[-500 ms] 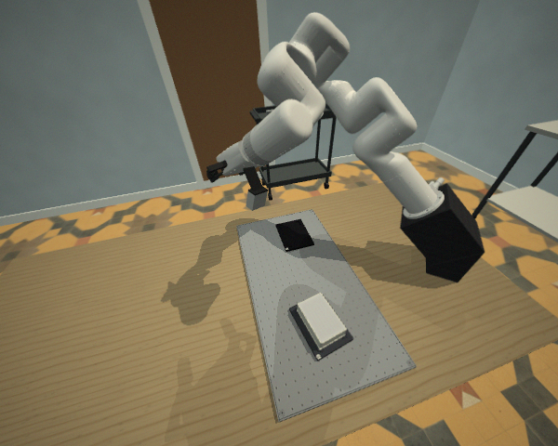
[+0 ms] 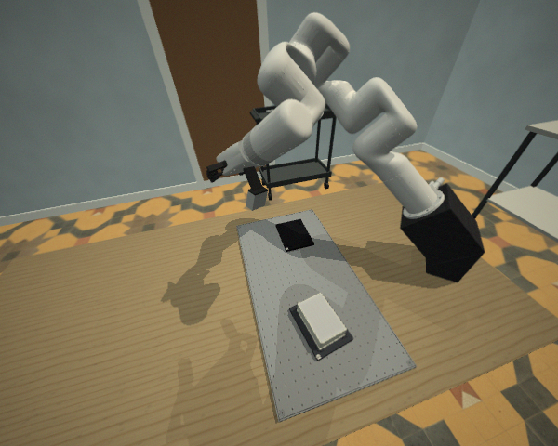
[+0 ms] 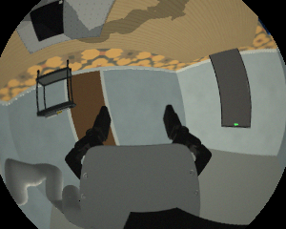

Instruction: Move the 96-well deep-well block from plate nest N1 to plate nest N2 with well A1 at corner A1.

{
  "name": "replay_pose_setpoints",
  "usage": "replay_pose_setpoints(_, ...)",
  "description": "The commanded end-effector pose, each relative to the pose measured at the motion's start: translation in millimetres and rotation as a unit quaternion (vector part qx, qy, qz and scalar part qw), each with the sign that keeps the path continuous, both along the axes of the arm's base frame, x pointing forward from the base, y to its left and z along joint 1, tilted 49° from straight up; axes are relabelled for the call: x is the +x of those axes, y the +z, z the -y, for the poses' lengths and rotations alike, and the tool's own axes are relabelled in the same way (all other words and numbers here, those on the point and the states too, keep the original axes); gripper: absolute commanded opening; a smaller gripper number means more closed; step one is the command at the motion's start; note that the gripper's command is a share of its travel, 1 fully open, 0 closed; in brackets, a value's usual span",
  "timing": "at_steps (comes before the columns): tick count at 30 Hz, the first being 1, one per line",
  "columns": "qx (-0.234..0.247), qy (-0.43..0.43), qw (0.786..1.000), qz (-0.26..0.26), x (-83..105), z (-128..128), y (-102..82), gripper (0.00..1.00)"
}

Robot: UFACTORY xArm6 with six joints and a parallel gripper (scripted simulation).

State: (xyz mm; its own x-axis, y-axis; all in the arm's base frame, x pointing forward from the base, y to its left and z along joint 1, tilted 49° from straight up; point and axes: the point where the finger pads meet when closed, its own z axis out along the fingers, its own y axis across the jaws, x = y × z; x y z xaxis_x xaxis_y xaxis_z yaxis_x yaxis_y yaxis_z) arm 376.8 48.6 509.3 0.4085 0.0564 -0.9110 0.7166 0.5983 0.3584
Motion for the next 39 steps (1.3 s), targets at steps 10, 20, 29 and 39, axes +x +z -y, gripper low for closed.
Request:
replay_pose_setpoints(10,0.020,0.024,0.999,-0.018,19.5,-13,-29.7,1.00)
replay_pose_setpoints(20,0.044,0.044,0.997,-0.037,34.8,-23,-59.6,1.00)
replay_pose_setpoints(29,0.071,0.061,0.994,-0.057,51.1,-34,-98.2,1.00)
replay_pose_setpoints(39,0.102,0.073,0.989,-0.077,60.1,-40,-126.0,1.00)
